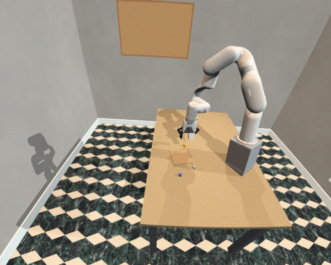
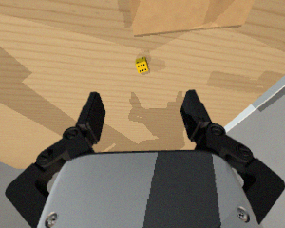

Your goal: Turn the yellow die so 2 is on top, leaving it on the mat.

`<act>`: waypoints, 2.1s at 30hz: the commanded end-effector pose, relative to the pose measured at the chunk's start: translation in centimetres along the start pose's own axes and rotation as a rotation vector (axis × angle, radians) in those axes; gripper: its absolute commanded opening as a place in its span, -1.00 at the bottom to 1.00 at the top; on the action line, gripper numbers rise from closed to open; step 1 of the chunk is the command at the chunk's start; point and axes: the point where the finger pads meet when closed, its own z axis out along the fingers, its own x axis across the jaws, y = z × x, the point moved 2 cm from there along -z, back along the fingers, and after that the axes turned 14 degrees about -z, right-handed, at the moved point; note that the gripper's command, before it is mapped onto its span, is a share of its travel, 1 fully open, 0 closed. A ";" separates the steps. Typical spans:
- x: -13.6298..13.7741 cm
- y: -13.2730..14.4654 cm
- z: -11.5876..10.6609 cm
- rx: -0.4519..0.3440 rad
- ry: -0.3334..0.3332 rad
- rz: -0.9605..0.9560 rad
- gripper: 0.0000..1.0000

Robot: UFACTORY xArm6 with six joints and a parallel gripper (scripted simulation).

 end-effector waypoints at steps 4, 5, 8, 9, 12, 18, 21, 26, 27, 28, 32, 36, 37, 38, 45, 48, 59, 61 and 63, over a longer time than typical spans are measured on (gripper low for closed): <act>0.1 0.1 0.3 0.035 -0.007 -0.225 1.00; 0.1 0.0 0.3 0.035 -0.007 -0.241 1.00; 0.1 0.0 0.4 0.036 -0.006 -0.270 1.00; 0.1 0.0 0.4 0.036 -0.006 -0.274 1.00; 0.1 0.0 0.4 0.036 -0.006 -0.277 1.00; 0.1 0.0 0.4 0.036 -0.006 -0.277 -0.38; 0.1 0.0 0.4 0.036 -0.006 -0.277 -0.38; 0.1 0.0 0.4 0.036 -0.006 -0.277 -0.38; 0.1 0.0 0.4 0.036 -0.006 -0.277 -0.38; 0.1 0.0 0.4 0.036 -0.006 -0.277 -0.38; 0.1 0.0 0.4 0.036 -0.006 -0.277 -0.38; 0.1 0.0 0.4 0.036 -0.006 -0.277 -0.38; 0.1 0.0 0.4 0.036 -0.006 -0.277 -0.38; 0.1 0.0 0.4 0.036 -0.006 -0.277 -0.38; 0.1 0.0 0.4 0.036 -0.006 -0.277 -0.38; 0.1 0.0 0.4 0.036 -0.006 -0.277 -0.38; 0.1 0.0 0.6 0.035 -0.006 -0.277 -0.38; 0.1 0.0 0.7 0.035 -0.006 -0.277 -0.38; 0.1 0.0 0.8 0.035 -0.006 -0.277 -0.38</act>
